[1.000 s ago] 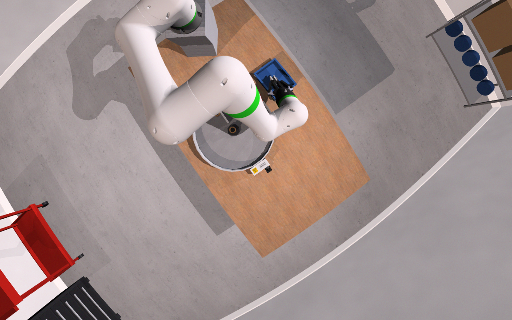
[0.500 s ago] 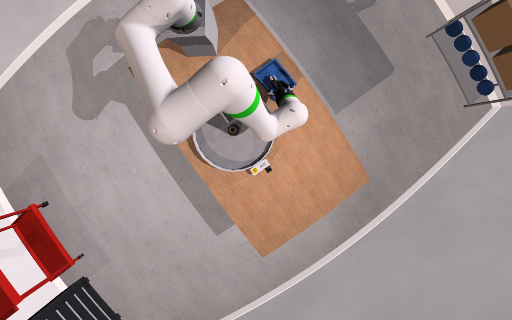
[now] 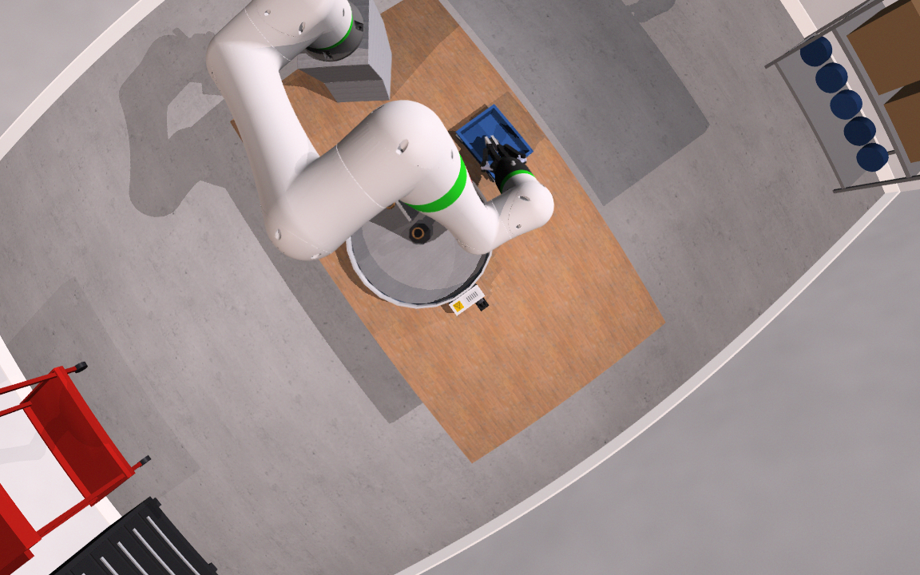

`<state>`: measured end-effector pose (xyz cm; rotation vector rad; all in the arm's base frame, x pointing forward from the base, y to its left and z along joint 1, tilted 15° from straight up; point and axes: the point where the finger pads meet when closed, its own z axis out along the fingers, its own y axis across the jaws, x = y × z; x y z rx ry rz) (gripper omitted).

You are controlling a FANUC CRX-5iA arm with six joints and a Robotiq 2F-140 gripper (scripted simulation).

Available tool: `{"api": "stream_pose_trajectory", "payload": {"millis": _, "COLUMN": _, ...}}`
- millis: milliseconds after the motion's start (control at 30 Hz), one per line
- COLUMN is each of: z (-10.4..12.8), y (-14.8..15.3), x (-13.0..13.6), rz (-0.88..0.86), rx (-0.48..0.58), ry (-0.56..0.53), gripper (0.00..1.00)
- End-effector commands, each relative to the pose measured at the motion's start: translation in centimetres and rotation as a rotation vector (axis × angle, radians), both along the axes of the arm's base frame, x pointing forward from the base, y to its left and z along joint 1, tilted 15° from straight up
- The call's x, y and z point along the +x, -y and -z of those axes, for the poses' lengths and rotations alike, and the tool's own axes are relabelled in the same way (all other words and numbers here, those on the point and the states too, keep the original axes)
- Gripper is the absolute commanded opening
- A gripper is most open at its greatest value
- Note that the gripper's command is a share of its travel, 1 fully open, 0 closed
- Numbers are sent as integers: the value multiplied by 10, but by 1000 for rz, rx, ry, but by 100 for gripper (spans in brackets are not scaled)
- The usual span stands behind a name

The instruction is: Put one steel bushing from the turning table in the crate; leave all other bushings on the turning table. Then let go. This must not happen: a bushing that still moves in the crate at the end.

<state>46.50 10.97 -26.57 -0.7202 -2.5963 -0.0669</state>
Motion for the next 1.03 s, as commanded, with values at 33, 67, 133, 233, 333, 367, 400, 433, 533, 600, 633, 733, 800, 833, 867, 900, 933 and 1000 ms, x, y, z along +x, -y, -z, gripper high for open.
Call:
{"api": "stream_pose_trajectory", "payload": {"millis": 33, "z": -3, "y": -1, "x": 0, "rz": 0, "rx": 0, "ry": 0, "gripper": 7}}
{"api": "stream_pose_trajectory", "payload": {"millis": 67, "z": -5, "y": -1, "x": -1, "rz": 0, "rx": 0, "ry": 0, "gripper": 7}}
{"api": "stream_pose_trajectory", "payload": {"millis": 133, "z": -10, "y": -2, "x": -2, "rz": 0, "rx": 0, "ry": 0, "gripper": 7}}
{"api": "stream_pose_trajectory", "payload": {"millis": 233, "z": -20, "y": -4, "x": -4, "rz": 0, "rx": 0, "ry": 0, "gripper": 7}}
{"api": "stream_pose_trajectory", "payload": {"millis": 333, "z": -32, "y": -6, "x": -6, "rz": 0, "rx": 0, "ry": 0, "gripper": 7}}
{"api": "stream_pose_trajectory", "payload": {"millis": 367, "z": -37, "y": -7, "x": -7, "rz": 0, "rx": 0, "ry": 0, "gripper": 7}}
{"api": "stream_pose_trajectory", "payload": {"millis": 400, "z": -42, "y": -8, "x": -8, "rz": 0, "rx": 0, "ry": 0, "gripper": 7}}
{"api": "stream_pose_trajectory", "payload": {"millis": 433, "z": -47, "y": -9, "x": -9, "rz": 0, "rx": 0, "ry": 0, "gripper": 7}}
{"api": "stream_pose_trajectory", "payload": {"millis": 533, "z": -51, "y": -9, "x": -10, "rz": 0, "rx": 0, "ry": 0, "gripper": 7}}
{"api": "stream_pose_trajectory", "payload": {"millis": 600, "z": -60, "y": -11, "x": -12, "rz": 0, "rx": 0, "ry": 0, "gripper": 7}}
{"api": "stream_pose_trajectory", "payload": {"millis": 633, "z": -64, "y": -12, "x": -12, "rz": 0, "rx": 0, "ry": 0, "gripper": 7}}
{"api": "stream_pose_trajectory", "payload": {"millis": 733, "z": -75, "y": -14, "x": -14, "rz": 0, "rx": 0, "ry": 0, "gripper": 7}}
{"api": "stream_pose_trajectory", "payload": {"millis": 800, "z": -75, "y": -14, "x": -14, "rz": 0, "rx": 0, "ry": 0, "gripper": 7}}
{"api": "stream_pose_trajectory", "payload": {"millis": 833, "z": -75, "y": -14, "x": -14, "rz": 0, "rx": 0, "ry": 0, "gripper": 7}}
{"api": "stream_pose_trajectory", "payload": {"millis": 867, "z": -75, "y": -14, "x": -14, "rz": 0, "rx": 0, "ry": 0, "gripper": 7}}
{"api": "stream_pose_trajectory", "payload": {"millis": 900, "z": -75, "y": -14, "x": -14, "rz": 0, "rx": 0, "ry": 0, "gripper": 7}}
{"api": "stream_pose_trajectory", "payload": {"millis": 933, "z": -75, "y": -14, "x": -14, "rz": 0, "rx": 0, "ry": 0, "gripper": 7}}
{"api": "stream_pose_trajectory", "payload": {"millis": 1000, "z": -75, "y": -14, "x": -14, "rz": 0, "rx": 0, "ry": 0, "gripper": 7}}
